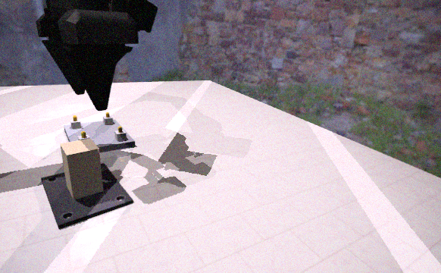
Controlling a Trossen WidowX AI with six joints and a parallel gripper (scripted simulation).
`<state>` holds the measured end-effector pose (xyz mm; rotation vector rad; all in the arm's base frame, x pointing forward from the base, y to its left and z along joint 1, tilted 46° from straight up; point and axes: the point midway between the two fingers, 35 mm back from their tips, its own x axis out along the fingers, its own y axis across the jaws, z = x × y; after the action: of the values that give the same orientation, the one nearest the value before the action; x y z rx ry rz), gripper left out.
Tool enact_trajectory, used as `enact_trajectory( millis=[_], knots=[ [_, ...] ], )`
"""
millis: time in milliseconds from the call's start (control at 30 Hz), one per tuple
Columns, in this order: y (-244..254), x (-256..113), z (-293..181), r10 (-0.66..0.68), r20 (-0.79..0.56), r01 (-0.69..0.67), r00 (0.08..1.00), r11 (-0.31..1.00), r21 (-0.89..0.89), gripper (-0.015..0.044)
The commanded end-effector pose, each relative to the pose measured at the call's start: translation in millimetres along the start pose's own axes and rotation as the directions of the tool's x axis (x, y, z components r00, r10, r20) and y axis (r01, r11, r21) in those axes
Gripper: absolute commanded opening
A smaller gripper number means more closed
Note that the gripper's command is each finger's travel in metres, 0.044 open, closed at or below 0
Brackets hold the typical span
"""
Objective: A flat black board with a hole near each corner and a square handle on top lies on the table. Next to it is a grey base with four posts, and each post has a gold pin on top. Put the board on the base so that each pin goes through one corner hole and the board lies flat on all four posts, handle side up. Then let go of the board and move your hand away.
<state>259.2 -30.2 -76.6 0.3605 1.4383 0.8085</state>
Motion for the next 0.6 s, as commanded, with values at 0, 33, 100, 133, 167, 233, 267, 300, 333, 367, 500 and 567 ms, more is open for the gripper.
enact_trajectory(
  millis=[0,33,100,133,167,233,267,300,333,367,500,567],
  knots=[
    [12.5,0.4,-13.6,0.043,-0.034,-0.042,0.998,0.999,0.007,0.0440],
    [12.5,0.4,-13.6,0.043,-0.034,-0.042,0.998,0.999,0.007,0.0440],
    [16.1,0.2,-14.4,0.043,-0.034,-0.043,0.998,0.999,0.008,0.0440],
    [16.1,0.2,-14.4,0.043,-0.034,-0.043,0.998,0.999,0.008,0.0440],
    [16.2,3.1,-14.3,0.043,-0.034,-0.043,0.998,0.999,0.008,0.0440],
    [17.1,24.4,-14.8,0.043,-0.034,-0.043,0.998,0.999,0.008,0.0440],
    [17.8,32.7,-15.3,0.044,-0.034,-0.044,0.998,0.999,0.007,0.0440],
    [18.1,35.5,-15.6,0.045,-0.034,-0.044,0.998,0.999,0.007,0.0440],
    [18.1,35.5,-15.6,0.045,-0.034,-0.044,0.998,0.999,0.007,0.0440],
    [18.1,35.5,-15.6,0.045,-0.034,-0.044,0.998,0.999,0.007,0.0440],
    [18.9,40.3,-15.7,0.045,-0.034,-0.044,0.998,0.999,0.007,0.0440],
    [20.4,49.3,-16.1,0.045,-0.034,-0.045,0.998,0.999,0.007,0.0440]
  ],
)
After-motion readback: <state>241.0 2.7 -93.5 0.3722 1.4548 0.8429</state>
